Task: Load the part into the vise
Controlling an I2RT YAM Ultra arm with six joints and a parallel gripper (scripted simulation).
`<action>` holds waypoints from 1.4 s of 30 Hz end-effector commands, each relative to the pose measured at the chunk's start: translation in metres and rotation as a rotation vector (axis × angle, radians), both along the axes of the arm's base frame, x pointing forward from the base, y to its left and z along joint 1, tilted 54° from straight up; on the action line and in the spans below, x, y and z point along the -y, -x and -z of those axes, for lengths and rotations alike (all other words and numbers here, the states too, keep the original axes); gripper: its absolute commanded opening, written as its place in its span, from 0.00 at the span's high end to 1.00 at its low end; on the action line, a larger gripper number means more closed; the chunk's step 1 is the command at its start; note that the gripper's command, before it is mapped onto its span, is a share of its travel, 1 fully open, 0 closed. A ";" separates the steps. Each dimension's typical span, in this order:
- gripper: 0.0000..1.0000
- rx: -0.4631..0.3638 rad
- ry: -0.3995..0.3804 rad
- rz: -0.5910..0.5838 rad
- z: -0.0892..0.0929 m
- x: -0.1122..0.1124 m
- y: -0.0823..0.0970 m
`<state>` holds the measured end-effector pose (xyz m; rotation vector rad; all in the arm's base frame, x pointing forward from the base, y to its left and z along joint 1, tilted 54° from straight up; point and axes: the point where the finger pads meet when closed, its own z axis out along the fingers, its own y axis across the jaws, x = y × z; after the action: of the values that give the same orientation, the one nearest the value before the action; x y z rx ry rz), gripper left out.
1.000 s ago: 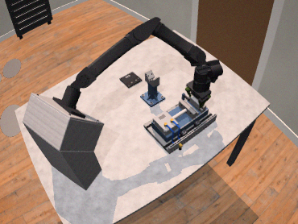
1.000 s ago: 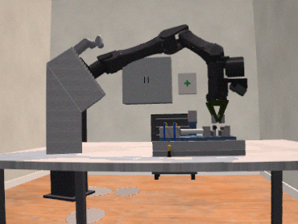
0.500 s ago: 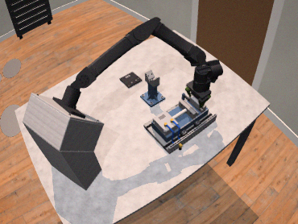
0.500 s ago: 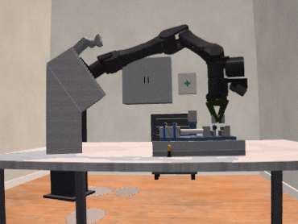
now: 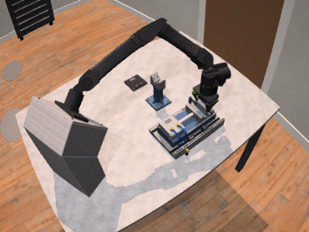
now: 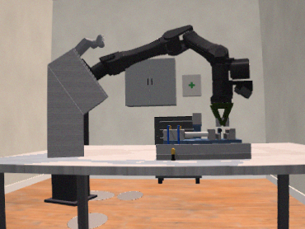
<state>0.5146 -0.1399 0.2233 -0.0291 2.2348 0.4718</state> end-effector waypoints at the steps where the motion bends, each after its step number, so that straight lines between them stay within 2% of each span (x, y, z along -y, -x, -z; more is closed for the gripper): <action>1: 1.00 0.036 0.017 0.027 -0.016 0.012 0.003; 5: 1.00 0.019 0.005 0.029 -0.008 0.010 0.006; 9: 1.00 0.032 0.010 0.031 -0.014 0.011 0.004; 15: 1.00 0.018 0.002 0.031 -0.007 0.010 0.006; 16: 1.00 0.046 0.018 0.030 -0.022 0.012 0.003; 18: 1.00 0.057 0.024 0.030 -0.023 0.013 0.002; 25: 1.00 0.019 0.003 0.029 -0.006 0.010 0.006; 29: 1.00 0.030 0.009 0.029 -0.010 0.011 0.005; 36: 1.00 0.017 0.002 0.028 -0.004 0.010 0.007; 42: 1.00 0.024 0.006 0.028 -0.009 0.010 0.006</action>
<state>0.5149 -0.1400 0.2168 -0.0186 2.2373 0.4776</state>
